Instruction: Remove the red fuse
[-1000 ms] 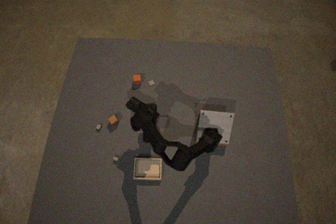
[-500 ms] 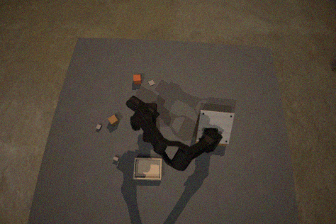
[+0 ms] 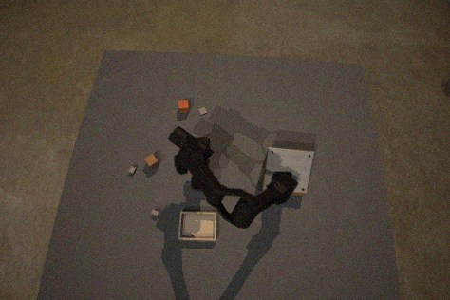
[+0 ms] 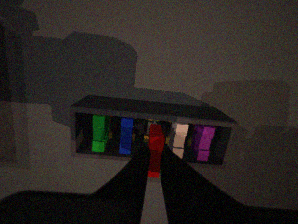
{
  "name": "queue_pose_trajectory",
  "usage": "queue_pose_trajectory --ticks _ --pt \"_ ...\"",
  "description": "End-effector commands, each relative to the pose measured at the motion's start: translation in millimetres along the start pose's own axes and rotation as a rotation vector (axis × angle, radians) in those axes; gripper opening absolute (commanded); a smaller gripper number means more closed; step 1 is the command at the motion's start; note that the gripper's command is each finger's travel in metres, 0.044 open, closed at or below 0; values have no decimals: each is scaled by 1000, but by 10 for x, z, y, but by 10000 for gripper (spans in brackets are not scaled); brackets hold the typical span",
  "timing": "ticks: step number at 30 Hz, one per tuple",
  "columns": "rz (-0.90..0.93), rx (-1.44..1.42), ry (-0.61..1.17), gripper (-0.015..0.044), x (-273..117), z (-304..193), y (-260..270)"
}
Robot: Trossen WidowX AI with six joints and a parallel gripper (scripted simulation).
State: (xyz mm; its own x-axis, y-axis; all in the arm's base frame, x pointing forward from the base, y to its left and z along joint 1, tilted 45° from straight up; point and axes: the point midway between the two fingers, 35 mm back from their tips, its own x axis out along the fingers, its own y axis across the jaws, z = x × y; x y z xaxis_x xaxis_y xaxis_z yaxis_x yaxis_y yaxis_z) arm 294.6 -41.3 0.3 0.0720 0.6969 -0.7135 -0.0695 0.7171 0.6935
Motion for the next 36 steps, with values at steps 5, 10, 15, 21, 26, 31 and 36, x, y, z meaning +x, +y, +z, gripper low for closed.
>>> queue_pose_trajectory --ticks 5,10,15,21,26,31,36 --pt "-5 -7 -1 0 -48 10 -2" --pt "-5 -7 -1 0 -73 9 -2" --pt "-4 -6 -1 0 -97 8 -1" --pt "-4 -6 -1 0 -127 6 0" --pt "-4 -6 -1 0 -149 5 0" --pt "-4 -5 -1 0 -218 6 -1" --pt "-4 -5 -1 0 -299 5 -1"
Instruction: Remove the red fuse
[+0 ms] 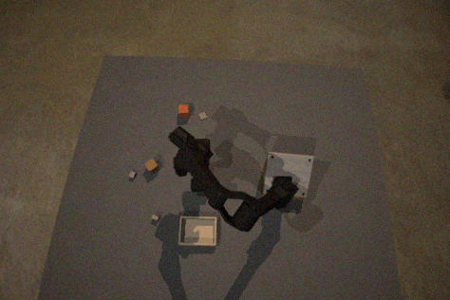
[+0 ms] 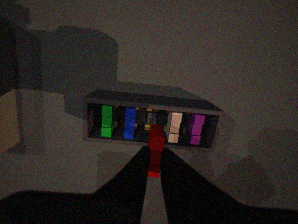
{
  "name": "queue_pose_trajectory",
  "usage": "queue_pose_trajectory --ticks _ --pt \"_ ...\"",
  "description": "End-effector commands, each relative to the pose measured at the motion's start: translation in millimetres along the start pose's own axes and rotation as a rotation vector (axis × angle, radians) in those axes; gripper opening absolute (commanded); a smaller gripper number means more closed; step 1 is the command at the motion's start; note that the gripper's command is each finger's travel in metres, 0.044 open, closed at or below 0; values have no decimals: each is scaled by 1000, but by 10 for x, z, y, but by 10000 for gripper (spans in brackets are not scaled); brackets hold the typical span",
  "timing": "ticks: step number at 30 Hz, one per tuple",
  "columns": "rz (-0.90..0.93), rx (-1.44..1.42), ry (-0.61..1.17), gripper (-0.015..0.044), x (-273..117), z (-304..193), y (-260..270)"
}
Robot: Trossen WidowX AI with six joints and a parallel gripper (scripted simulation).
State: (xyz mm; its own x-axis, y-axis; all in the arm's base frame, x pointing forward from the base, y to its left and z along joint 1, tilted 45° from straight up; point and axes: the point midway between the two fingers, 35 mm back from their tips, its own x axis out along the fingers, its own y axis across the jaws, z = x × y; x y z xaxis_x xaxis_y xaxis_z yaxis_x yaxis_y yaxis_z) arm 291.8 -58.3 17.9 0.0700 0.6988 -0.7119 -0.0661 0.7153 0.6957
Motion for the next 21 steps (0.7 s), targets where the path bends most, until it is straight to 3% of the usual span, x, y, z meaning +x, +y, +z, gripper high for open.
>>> queue_pose_trajectory --ticks 1,8,21 --pt "-7 -9 -3 0 -69 15 -3" --pt "-9 -8 -2 0 -127 32 43" --pt "-26 -5 -3 0 -132 254 1001"
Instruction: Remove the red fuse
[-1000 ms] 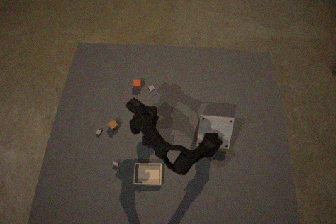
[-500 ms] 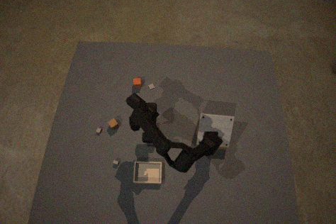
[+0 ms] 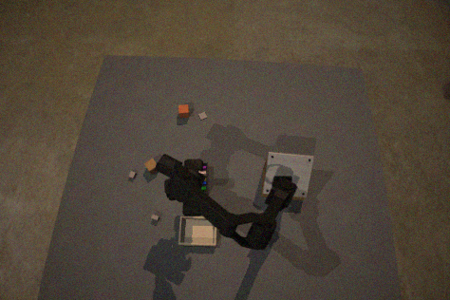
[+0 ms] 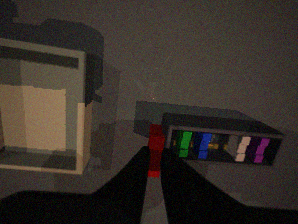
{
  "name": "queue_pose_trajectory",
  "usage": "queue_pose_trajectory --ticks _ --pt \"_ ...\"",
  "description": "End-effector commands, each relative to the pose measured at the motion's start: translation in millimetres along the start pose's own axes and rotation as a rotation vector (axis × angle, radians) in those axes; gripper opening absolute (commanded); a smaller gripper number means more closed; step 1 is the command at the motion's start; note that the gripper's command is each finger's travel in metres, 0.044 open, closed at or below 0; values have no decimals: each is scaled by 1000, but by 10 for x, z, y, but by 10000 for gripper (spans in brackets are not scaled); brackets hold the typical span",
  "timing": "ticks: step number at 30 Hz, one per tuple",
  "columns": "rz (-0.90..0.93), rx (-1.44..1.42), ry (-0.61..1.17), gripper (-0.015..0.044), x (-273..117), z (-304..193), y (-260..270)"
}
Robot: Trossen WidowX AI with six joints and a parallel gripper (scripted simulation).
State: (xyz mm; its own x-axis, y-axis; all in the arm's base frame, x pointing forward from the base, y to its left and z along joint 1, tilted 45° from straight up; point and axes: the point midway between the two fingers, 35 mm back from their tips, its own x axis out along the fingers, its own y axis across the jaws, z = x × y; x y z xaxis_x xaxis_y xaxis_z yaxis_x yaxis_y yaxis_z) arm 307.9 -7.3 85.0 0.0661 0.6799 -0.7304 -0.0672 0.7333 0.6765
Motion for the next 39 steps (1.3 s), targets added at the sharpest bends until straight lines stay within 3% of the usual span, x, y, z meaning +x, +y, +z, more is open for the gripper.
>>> queue_pose_trajectory --ticks 1,13,39 --pt "0 -2 -9 0 -28 35 258" --pt "26 -6 -9 0 -42 -64 1155" --pt "28 -6 -10 0 316 -62 1179"
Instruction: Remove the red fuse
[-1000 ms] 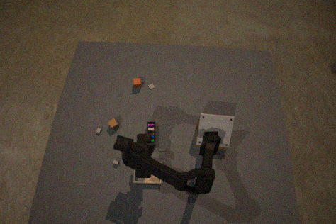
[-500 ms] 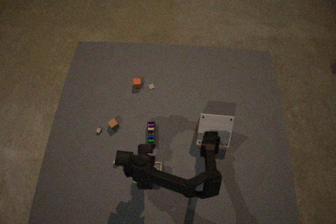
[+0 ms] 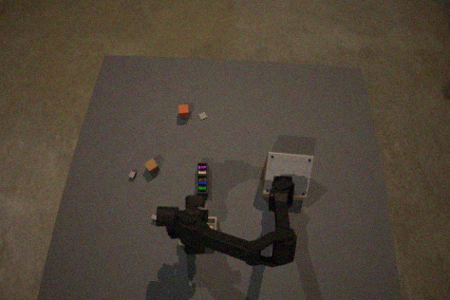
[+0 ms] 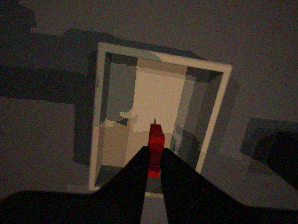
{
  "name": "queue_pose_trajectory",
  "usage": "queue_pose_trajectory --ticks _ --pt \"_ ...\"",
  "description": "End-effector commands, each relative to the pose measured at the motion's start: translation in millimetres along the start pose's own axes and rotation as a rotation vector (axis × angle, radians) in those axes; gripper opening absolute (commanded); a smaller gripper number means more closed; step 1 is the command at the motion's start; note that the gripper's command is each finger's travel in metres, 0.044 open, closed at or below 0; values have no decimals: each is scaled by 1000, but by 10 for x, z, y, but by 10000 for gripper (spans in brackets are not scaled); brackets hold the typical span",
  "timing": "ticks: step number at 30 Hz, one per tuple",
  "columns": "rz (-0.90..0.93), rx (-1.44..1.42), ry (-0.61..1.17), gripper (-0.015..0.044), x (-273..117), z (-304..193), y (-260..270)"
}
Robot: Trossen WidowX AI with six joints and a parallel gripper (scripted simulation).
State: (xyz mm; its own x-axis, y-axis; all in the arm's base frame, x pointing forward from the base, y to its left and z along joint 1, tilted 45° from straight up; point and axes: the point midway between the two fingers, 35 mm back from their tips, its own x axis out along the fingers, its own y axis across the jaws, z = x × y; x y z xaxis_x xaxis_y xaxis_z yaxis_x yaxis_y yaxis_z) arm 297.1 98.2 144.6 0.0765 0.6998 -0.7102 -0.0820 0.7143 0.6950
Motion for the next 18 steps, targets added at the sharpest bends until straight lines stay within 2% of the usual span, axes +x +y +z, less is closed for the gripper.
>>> queue_pose_trajectory --ticks 1,3,15,18 --pt "1 7 3 0 58 -17 -5" --pt "1 7 3 0 78 -19 -4" --pt "1 0 1 315 45 -4 3" --pt "-1 5 2 330 -201 -8 -7"
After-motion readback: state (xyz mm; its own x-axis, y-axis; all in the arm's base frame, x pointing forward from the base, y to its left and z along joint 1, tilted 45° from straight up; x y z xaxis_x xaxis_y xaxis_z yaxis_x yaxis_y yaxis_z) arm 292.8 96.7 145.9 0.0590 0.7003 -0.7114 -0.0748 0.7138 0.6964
